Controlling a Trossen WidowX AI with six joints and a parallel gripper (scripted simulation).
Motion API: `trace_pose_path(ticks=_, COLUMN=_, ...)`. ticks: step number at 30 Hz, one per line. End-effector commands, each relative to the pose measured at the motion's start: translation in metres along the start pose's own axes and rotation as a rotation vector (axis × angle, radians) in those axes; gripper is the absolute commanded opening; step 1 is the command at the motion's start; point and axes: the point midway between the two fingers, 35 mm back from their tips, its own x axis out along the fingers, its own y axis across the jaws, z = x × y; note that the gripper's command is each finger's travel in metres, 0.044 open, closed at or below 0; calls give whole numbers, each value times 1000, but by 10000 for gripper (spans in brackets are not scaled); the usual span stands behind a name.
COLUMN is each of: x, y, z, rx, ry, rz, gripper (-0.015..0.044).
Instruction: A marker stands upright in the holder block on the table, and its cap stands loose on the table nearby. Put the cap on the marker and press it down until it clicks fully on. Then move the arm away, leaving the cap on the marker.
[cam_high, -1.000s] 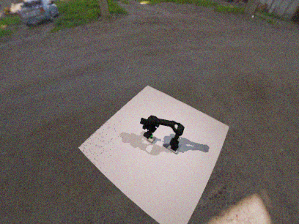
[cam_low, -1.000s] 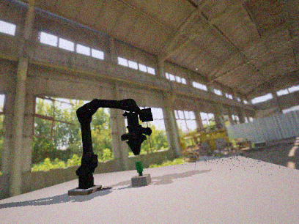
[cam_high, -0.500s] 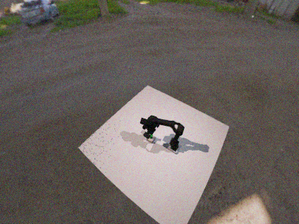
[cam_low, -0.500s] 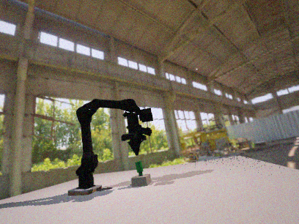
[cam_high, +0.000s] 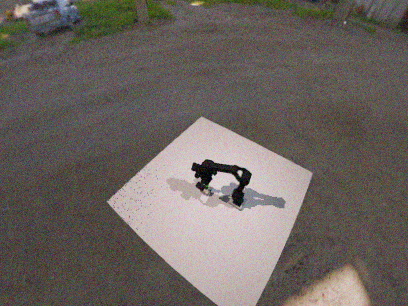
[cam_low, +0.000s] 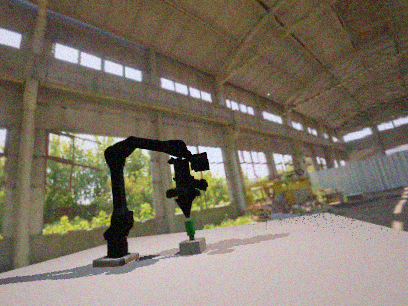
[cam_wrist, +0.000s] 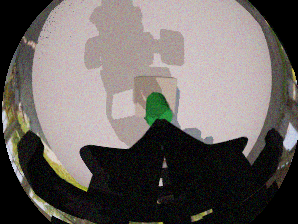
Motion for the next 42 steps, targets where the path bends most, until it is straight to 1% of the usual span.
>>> trace_pose_path(ticks=1, x=6, y=0, z=0, rx=-4, ry=-2, rz=-1, gripper=0)
trace_pose_path(ticks=11, x=20, y=0, z=0, rx=-4, ry=-2, rz=-1, gripper=0)
trace_pose_path(ticks=20, x=15, y=0, z=2, rx=0, ry=-8, rz=1, gripper=0)
trace_pose_path(ticks=23, x=2, y=1, z=4, rx=4, ry=-7, rz=1, gripper=0)
trace_pose_path(ticks=30, x=-66, y=1, z=3, rx=0, ry=-7, rz=1, gripper=0)
trace_pose_path(ticks=34, x=-73, y=0, z=2, rx=0, ry=-7, rz=1, gripper=0)
trace_pose_path(ticks=42, x=-73, y=0, z=2, rx=0, ry=-7, rz=1, gripper=210)
